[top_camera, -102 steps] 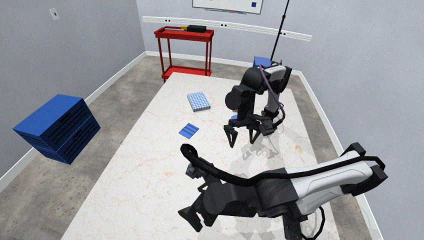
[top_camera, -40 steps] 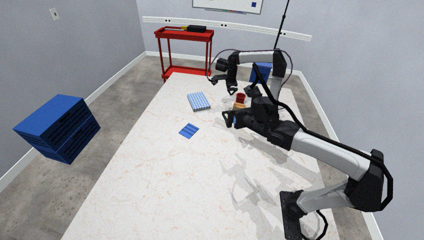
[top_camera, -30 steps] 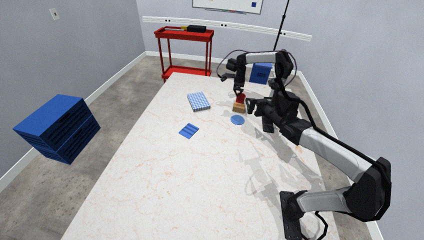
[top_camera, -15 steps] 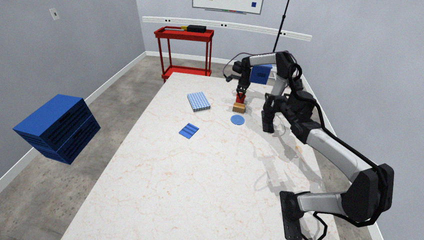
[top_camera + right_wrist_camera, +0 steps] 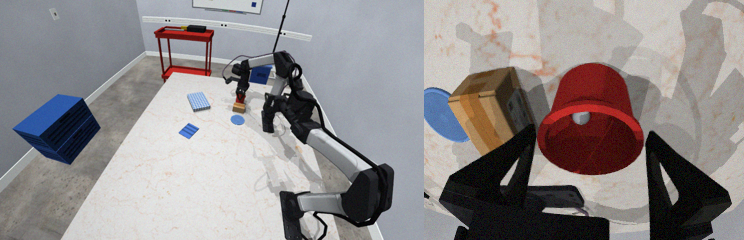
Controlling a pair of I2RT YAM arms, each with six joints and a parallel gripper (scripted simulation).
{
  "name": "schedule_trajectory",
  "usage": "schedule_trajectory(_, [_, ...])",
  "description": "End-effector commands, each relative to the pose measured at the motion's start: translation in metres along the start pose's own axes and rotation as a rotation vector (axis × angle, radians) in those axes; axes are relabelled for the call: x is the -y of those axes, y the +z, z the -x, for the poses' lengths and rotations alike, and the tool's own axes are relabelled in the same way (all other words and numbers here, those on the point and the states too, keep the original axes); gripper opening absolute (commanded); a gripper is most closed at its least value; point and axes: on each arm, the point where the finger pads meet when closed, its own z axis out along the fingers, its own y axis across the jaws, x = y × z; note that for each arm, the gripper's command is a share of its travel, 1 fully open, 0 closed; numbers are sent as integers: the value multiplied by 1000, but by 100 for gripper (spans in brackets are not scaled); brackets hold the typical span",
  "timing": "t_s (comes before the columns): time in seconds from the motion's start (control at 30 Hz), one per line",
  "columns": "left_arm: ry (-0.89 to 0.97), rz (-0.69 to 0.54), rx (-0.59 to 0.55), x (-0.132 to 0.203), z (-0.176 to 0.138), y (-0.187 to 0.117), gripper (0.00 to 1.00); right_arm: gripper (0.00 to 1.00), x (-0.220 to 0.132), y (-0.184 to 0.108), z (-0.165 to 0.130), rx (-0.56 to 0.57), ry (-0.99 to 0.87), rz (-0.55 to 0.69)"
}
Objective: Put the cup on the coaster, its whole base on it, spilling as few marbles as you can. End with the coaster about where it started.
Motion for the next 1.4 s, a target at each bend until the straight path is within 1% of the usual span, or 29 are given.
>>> schedule_trajectory(0.0, [0,4,33,0,12,-4,100,81,2,-2,10,42,5,-8])
schedule_trajectory(0.2, [0,4,33,0,12,-4,100,64,1,-3,6,46,1,-10])
schedule_trajectory(0.3, [0,4,33,0,12,-4,100,30,1,-16,7,47,2,-11])
schedule_trajectory(0.4, [0,4,33,0,12,-4,100,64,1,-34,6,47,3,-11])
schedule_trajectory(0.47, [0,4,33,0,12,-4,100,65,1,-48,5,47,2,-11])
schedule_trajectory(0.53, [0,4,33,0,12,-4,100,65,1,-48,5,47,2,-11])
schedule_trajectory(0.7, [0,4,33,0,12,-4,100,65,1,-92,2,47,2,-11])
schedule_trajectory(0.8, [0,4,33,0,12,-4,100,65,-3,-105,-1,26,14,3])
schedule_trajectory(0.87, [0,4,33,0,12,-4,100,65,-10,-114,-2,41,28,2])
schedule_trajectory(1.03, [0,4,33,0,12,-4,100,65,-36,-109,-13,17,75,11])
schedule_trajectory(1.13, [0,4,33,0,12,-4,100,65,-40,-109,-14,15,83,4])
schedule_trajectory(1.3, [0,4,33,0,12,-4,100,65,-84,-109,-26,13,117,2])
schedule_trajectory(1.37, [-12,27,7,-6,3,-8,100,65,-102,-108,-30,11,112,-2])
